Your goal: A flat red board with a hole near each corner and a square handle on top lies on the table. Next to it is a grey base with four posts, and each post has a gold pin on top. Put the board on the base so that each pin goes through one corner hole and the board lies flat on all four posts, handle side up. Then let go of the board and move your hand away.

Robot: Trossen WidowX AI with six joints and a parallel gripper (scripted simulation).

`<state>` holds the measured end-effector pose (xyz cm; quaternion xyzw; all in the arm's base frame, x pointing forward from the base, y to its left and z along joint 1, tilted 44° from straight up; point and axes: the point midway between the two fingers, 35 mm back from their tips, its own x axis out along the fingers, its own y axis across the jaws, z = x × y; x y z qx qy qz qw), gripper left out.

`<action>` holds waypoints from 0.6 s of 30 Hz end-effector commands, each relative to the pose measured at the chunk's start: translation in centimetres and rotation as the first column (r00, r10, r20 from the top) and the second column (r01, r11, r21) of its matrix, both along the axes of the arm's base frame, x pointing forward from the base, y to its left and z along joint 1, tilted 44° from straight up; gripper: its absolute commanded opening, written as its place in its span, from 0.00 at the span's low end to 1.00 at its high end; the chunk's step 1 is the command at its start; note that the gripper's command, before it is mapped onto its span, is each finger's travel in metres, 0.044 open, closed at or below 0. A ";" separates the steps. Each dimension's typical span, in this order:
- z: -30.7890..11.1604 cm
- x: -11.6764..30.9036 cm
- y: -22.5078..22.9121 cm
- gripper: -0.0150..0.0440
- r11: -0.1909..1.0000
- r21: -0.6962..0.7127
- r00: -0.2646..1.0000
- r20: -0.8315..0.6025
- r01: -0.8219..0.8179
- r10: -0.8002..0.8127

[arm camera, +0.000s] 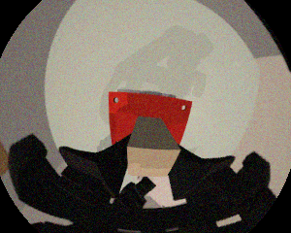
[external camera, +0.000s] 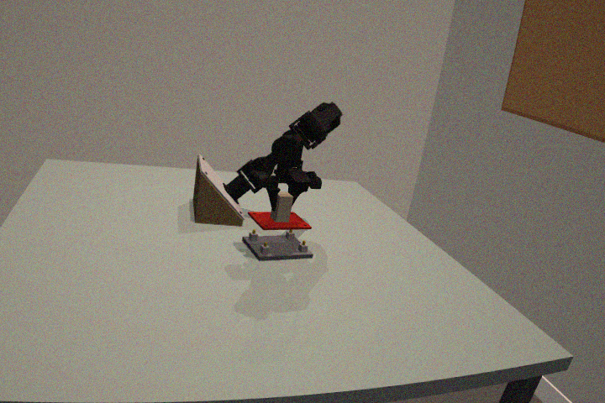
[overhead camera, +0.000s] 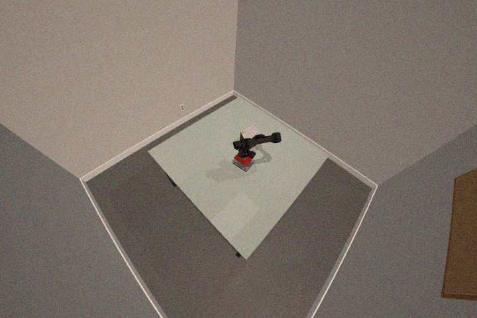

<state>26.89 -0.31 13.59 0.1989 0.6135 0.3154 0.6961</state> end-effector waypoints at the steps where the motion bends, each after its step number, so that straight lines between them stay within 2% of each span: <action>1: -0.1 -0.1 0.6 0.25 1.000 0.002 1.000 -0.005 0.001 -0.001; 18: -0.7 -0.1 1.9 0.25 1.000 0.003 1.000 -0.007 0.004 -0.004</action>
